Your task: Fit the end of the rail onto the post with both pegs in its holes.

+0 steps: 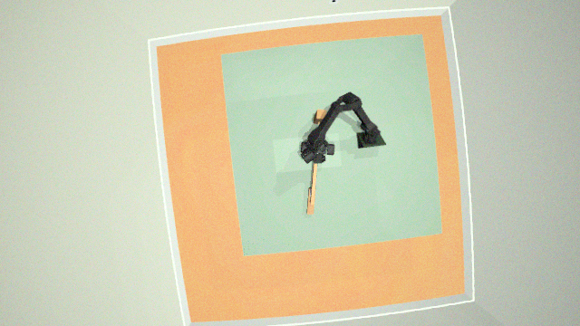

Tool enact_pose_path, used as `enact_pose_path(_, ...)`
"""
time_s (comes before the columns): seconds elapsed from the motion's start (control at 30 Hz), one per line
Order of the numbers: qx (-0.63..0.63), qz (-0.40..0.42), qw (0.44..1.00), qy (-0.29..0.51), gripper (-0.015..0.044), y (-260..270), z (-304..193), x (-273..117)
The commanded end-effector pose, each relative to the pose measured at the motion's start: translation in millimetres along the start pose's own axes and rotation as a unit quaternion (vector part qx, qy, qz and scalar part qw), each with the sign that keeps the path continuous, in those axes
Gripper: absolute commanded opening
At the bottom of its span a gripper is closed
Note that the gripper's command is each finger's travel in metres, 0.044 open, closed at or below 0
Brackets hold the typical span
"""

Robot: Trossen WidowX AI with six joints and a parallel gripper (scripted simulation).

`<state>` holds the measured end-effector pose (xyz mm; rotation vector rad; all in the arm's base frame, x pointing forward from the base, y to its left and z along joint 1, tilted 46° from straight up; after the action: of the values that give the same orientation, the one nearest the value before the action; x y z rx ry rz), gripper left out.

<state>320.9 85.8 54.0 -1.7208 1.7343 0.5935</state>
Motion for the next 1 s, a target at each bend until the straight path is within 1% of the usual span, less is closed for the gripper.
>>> enact_pose_path(0.0, 0.000, -0.003, 1.000, -0.001, 0.0000, 0.0, -2.4, -2.6)
enact_pose_path(0.97, 0.000, -0.003, 1.000, -0.001, 0.0000, 0.7, -11.3, -2.7)
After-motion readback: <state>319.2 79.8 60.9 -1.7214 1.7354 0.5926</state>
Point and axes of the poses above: the point midway between the two fingers, 35 mm back from their tips, its own x axis out along the fingers, its own y axis across the jaws, z = x × y, the point moved 7 cm from there along -x, back along the fingers, and after that the axes turned 4 degrees about -x, right-handed, at the moved point
